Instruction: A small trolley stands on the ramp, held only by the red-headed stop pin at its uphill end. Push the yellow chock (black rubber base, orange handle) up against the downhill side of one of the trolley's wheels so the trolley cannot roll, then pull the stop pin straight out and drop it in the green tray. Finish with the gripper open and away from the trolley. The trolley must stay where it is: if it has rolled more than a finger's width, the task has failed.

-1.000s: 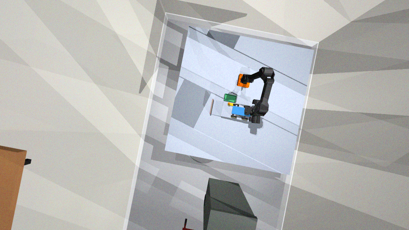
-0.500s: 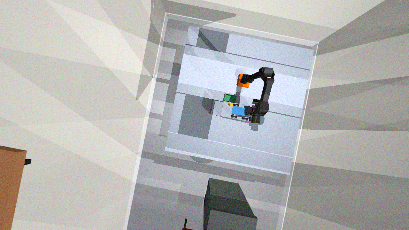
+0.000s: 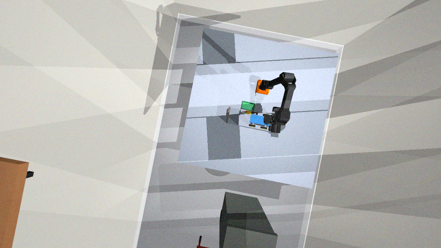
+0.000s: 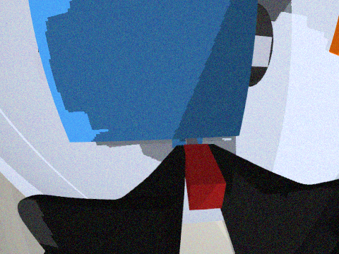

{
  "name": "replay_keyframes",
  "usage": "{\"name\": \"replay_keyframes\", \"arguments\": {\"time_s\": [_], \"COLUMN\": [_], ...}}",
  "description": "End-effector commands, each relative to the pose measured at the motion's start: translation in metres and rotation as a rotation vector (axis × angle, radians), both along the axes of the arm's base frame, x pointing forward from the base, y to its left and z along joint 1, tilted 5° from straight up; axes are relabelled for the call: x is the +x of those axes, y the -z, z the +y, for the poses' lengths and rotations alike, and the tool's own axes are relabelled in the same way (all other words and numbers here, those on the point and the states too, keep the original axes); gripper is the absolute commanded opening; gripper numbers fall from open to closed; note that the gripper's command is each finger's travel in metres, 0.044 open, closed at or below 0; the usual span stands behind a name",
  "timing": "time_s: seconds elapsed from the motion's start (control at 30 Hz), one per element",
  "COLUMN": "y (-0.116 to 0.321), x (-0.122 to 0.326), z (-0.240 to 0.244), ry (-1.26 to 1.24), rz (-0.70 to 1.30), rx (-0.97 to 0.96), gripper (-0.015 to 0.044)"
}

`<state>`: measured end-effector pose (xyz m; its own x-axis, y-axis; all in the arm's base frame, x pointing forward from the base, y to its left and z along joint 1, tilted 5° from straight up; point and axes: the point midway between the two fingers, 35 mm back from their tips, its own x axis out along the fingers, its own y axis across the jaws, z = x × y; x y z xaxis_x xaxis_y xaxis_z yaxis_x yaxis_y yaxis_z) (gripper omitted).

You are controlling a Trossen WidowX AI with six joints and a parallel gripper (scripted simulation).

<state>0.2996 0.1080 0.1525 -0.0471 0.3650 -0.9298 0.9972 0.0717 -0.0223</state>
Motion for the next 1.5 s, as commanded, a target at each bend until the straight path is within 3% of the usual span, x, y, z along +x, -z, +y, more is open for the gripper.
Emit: {"name": "replay_keyframes", "arguments": {"time_s": [0.0,1.47], "y": [-0.005,-0.028], "x": [0.0,0.002], "z": [-0.001,-0.004], "ry": [-0.004,-0.004], "rz": [-0.011,-0.011], "rx": [0.003,0.003], "gripper": [0.0,0.0]}}
